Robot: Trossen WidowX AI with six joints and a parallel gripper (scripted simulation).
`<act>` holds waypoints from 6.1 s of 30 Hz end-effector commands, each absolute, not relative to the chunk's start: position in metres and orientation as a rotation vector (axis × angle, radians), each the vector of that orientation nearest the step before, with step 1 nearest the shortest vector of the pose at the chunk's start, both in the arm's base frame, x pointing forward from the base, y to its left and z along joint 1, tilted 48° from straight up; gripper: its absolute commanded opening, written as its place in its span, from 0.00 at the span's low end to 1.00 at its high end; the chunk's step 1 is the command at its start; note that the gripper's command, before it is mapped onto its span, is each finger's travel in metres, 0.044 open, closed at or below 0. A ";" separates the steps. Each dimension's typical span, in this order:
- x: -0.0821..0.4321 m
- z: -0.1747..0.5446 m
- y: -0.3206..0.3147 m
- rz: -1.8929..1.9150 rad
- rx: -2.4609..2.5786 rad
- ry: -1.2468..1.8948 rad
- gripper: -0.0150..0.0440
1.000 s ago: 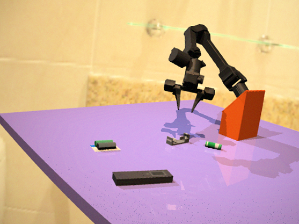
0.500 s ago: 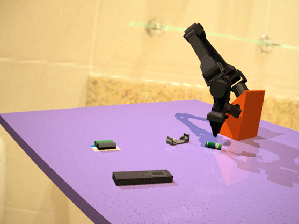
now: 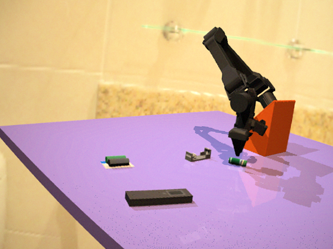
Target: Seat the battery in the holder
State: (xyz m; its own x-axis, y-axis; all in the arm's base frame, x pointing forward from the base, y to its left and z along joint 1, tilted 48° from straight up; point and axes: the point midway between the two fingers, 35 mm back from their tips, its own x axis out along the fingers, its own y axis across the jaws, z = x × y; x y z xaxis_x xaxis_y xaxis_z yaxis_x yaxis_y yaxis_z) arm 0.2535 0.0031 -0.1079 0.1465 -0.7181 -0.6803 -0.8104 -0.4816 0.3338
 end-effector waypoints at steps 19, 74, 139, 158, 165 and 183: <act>0.254 -0.130 -0.024 1.262 -2.296 1.551 0.64; 0.320 -0.033 -0.007 -0.082 -1.227 1.549 0.37; 0.350 -0.033 -0.059 -0.685 -0.667 1.749 0.37; 0.354 -0.036 -0.064 -0.730 -0.643 1.833 0.37; 0.354 -0.037 -0.065 -0.745 -0.634 1.861 0.37; 0.363 -0.038 -0.065 -0.746 -0.633 1.861 0.37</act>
State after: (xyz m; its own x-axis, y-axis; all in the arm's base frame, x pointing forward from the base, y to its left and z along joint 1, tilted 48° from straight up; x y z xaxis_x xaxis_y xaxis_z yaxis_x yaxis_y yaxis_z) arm 0.3610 -0.0649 -0.0364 -0.3688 -0.7097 -0.6002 -0.1027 0.6729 -0.7326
